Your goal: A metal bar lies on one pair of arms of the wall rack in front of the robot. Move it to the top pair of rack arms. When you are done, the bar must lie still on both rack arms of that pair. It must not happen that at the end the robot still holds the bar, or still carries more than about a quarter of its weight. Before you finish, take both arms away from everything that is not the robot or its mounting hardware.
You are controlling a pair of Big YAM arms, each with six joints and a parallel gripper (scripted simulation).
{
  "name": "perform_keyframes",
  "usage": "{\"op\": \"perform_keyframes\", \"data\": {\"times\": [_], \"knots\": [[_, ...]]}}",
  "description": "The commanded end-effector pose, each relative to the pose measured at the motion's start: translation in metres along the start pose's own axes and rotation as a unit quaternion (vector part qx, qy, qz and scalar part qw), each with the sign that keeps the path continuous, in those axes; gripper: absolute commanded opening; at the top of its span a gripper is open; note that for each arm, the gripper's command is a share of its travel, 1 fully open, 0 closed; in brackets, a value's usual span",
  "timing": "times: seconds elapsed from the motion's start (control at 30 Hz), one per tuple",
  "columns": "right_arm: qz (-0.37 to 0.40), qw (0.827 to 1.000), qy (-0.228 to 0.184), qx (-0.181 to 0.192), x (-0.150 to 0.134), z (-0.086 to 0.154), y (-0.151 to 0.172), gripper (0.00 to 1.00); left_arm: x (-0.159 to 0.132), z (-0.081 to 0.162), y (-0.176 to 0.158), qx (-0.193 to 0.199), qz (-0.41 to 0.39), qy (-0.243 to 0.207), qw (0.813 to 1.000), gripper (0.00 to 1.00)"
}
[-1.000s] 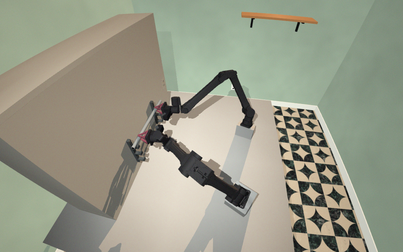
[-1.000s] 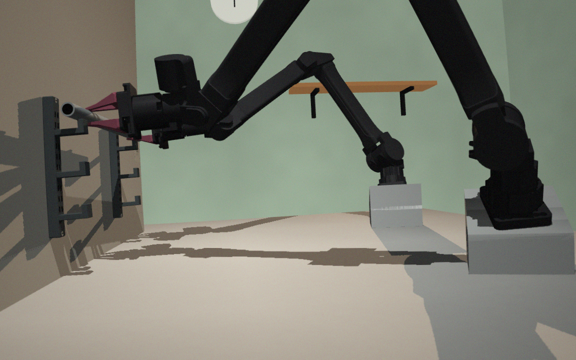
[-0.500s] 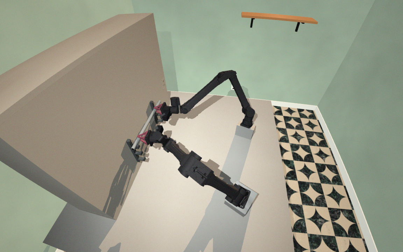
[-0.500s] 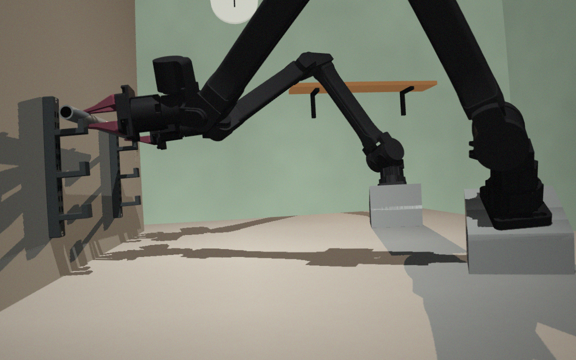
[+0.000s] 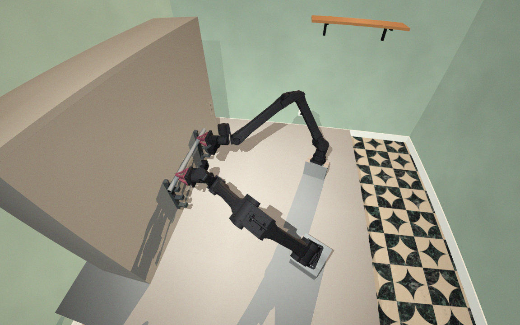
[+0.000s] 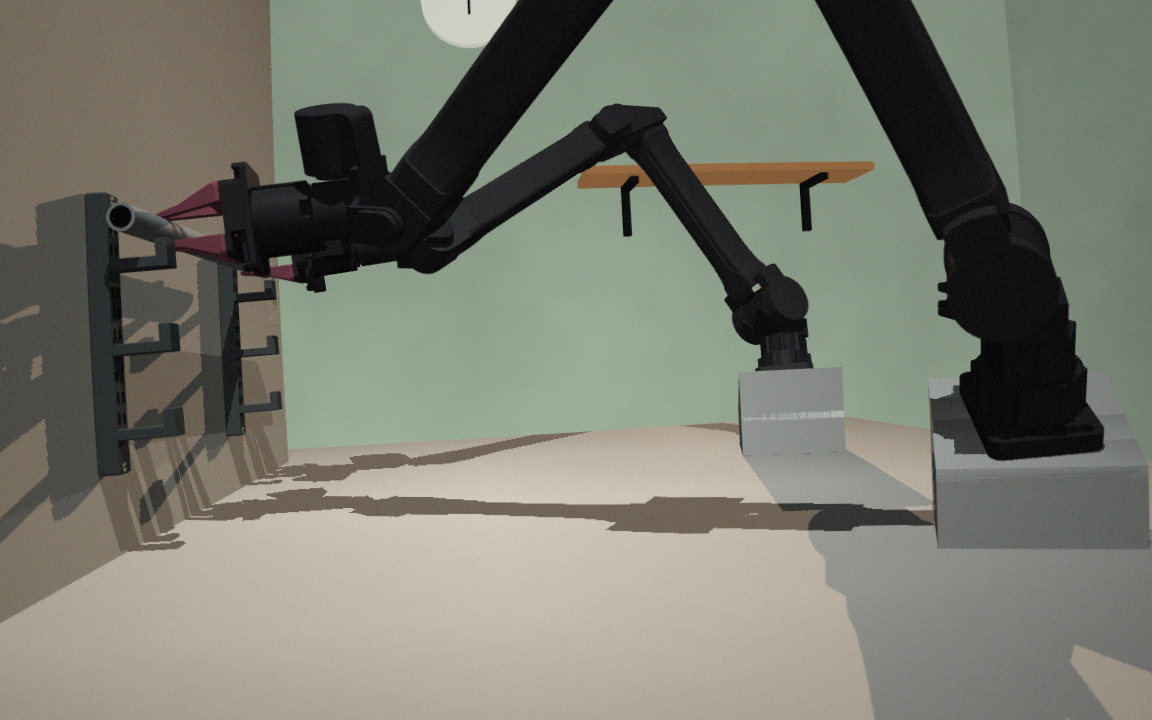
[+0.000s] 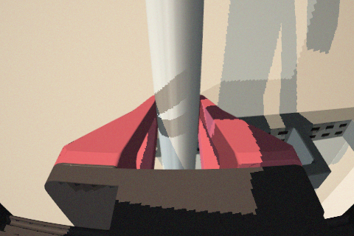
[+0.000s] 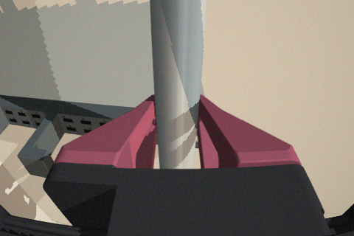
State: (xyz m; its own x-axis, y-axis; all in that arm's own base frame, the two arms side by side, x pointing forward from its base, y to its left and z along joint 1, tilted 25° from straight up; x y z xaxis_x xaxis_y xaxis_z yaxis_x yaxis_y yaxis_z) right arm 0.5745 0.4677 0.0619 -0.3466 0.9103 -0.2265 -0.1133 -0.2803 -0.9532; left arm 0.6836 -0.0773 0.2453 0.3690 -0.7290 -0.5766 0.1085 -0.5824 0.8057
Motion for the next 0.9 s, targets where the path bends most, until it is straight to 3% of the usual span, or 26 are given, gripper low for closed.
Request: {"op": "perform_keyframes", "data": {"times": [0.0,0.2,0.4,0.87], "knots": [[-0.014,0.998,-0.014,-0.056,0.021,-0.014,-0.077,0.00,-0.006,-0.012,0.079,0.056,0.021,0.008,0.998,0.00],[-0.014,0.998,-0.014,-0.056,0.026,-0.026,-0.102,0.00,-0.006,-0.022,0.098,0.056,0.021,0.008,0.998,0.00],[-0.014,0.998,-0.014,-0.056,0.025,-0.028,-0.102,0.00,-0.006,-0.023,0.099,0.056,0.021,0.008,0.998,0.00],[-0.014,0.998,-0.014,-0.056,0.007,-0.007,-0.034,0.00,0.002,-0.005,0.042,0.056,0.021,0.008,0.998,0.00]]}}
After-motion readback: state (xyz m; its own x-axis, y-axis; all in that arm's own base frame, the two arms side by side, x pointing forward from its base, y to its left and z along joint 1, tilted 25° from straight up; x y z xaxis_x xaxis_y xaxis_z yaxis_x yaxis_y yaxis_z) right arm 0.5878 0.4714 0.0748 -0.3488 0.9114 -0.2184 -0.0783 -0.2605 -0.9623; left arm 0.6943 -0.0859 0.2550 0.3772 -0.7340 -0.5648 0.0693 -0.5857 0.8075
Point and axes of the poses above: on each arm, the point where the finger pads meet when closed, its own z axis back along the fingers, its own y axis across the jaws, x = y × z, the point moved 7 cm from there along z, back along the fingers, and after that the axes turned 13 degrees about -z, right-handed, at the moved point
